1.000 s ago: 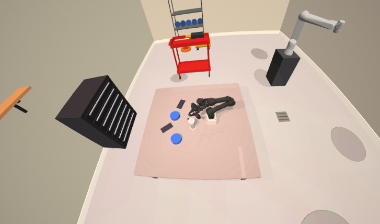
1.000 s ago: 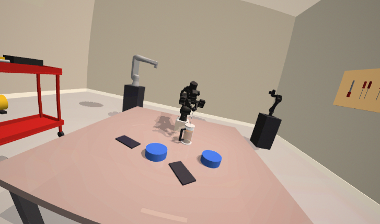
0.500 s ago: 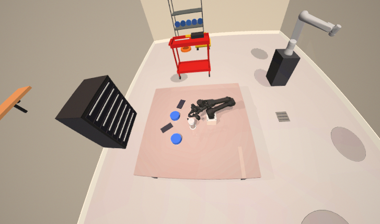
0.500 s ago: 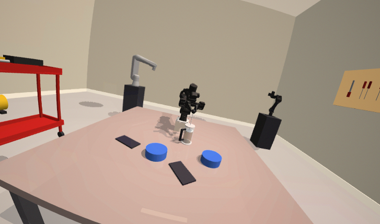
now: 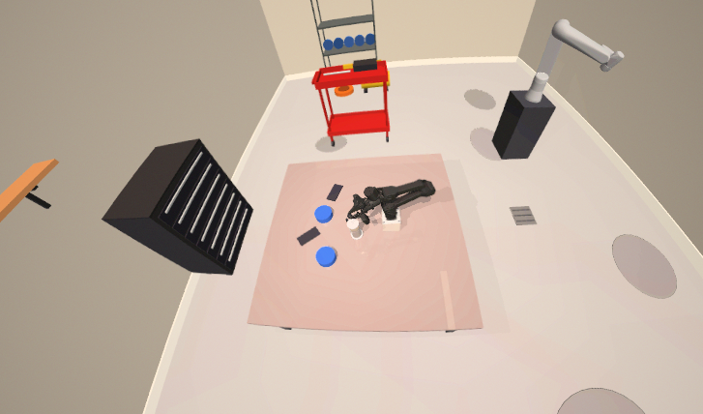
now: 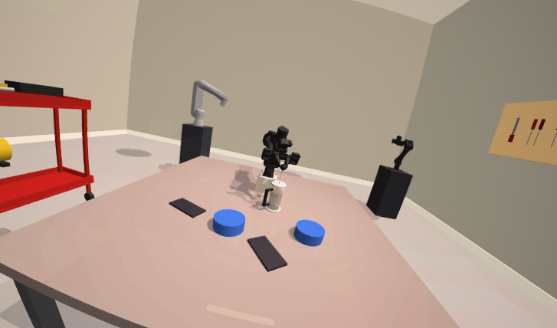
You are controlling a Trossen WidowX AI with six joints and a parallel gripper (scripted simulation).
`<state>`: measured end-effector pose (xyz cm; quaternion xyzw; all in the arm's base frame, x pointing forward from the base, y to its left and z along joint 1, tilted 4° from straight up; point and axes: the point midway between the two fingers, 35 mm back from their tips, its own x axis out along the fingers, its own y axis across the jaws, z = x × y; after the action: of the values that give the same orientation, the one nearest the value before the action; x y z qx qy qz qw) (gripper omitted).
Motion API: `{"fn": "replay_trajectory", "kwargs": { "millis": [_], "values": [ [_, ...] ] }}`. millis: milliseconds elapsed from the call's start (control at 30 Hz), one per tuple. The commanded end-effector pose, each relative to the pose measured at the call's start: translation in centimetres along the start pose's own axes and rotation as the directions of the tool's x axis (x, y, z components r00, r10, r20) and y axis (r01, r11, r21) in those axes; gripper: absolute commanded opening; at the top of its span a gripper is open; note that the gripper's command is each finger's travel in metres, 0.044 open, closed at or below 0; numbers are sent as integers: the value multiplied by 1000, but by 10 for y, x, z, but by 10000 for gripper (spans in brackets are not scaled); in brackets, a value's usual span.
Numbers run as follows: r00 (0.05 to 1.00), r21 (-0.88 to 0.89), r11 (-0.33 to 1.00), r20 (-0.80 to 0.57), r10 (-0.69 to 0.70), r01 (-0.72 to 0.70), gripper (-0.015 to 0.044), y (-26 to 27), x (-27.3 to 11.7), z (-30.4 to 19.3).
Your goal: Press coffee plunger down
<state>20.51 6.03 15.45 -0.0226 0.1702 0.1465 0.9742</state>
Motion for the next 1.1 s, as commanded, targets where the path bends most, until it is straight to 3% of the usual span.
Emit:
{"fn": "replay_trajectory", "kwargs": {
  "millis": [0, 1067],
  "values": [
    [994, 10, 1000, -107, -2, 3, 122, 0, 12, -40],
    [994, 10, 1000, -105, -1, 3, 122, 1, 35, -42]
  ]
}}
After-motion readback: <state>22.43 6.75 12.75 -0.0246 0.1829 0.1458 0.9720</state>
